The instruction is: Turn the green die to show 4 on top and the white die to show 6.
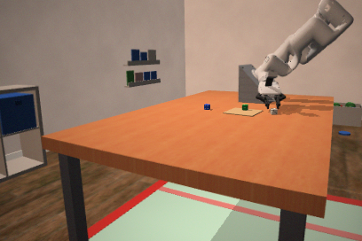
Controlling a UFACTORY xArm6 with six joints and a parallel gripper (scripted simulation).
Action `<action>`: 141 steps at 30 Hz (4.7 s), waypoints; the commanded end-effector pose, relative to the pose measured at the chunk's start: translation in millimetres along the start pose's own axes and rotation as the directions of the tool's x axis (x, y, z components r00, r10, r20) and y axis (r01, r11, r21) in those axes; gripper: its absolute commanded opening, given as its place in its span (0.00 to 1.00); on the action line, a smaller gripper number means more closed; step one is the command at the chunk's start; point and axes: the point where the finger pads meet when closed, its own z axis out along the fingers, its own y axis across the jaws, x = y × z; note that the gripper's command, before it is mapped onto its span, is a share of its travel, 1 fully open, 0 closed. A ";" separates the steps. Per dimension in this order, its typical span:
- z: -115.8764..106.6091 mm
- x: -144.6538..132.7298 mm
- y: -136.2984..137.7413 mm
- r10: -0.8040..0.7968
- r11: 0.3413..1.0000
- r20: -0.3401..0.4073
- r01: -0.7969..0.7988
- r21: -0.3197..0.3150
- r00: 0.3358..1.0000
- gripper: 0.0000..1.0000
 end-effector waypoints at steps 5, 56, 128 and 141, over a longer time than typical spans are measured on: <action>-13.8 1.3 0.3 -0.002 1.000 -0.001 0.002 0.003 1.000 0.42; -29.4 73.5 -0.3 -0.002 1.000 0.388 0.000 0.004 0.922 0.42; -6.1 97.0 -0.6 -0.508 0.862 0.760 0.239 0.448 0.406 1.00; -5.1 89.4 -0.9 -0.768 0.640 0.564 0.361 0.678 0.302 1.00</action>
